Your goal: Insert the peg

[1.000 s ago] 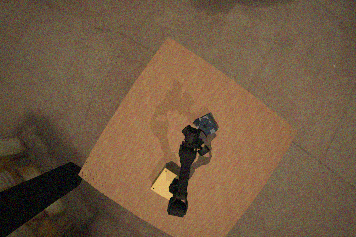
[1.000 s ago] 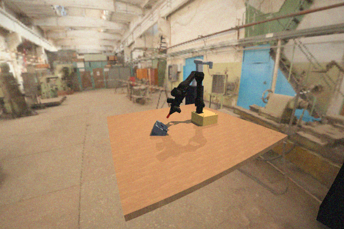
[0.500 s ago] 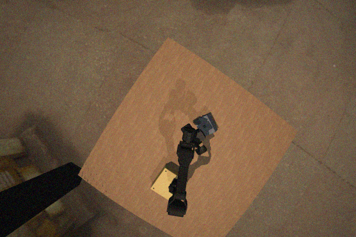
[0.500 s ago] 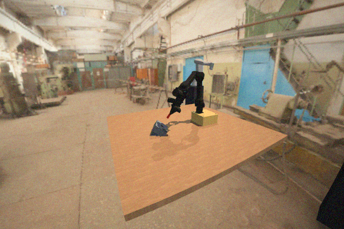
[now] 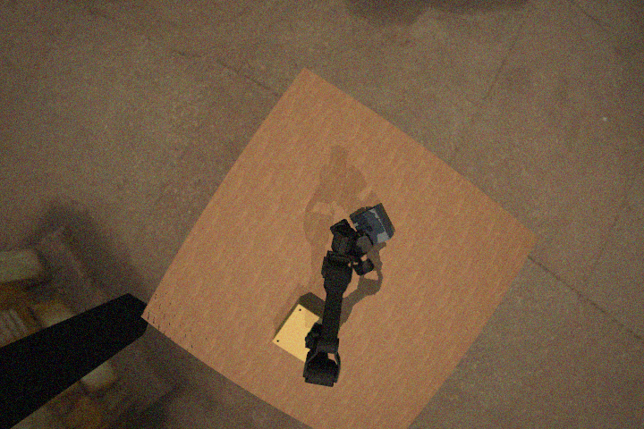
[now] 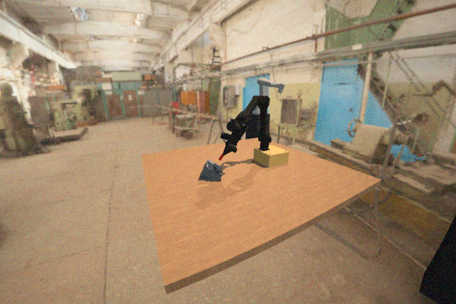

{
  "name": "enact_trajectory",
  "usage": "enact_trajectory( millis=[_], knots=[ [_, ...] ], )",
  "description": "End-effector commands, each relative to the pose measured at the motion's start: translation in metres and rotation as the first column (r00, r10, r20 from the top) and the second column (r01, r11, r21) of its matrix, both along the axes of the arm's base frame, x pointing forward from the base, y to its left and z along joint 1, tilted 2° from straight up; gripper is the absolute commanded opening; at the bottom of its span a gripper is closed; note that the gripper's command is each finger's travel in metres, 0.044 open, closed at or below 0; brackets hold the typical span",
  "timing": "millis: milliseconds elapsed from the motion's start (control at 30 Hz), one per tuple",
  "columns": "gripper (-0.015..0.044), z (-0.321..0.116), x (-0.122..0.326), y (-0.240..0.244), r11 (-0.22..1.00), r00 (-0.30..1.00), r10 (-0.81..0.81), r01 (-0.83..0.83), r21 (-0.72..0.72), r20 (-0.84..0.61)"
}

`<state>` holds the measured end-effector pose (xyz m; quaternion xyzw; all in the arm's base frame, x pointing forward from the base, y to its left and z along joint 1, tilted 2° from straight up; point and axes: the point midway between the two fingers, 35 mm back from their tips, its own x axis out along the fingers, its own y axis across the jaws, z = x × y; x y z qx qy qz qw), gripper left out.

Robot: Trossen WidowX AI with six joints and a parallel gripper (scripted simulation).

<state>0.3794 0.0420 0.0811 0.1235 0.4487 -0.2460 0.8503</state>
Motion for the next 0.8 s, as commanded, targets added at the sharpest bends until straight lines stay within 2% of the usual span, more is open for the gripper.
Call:
enact_trajectory(
  millis=[0,767],
  knots=[
    [0.0000,-0.009,0.003,-0.002,1.000,1.000,-0.022,0.022,0.007,0.009],
    [0.0000,-0.029,0.016,-0.004,0.998,0.997,-0.063,0.061,0.032,0.042]
  ],
)
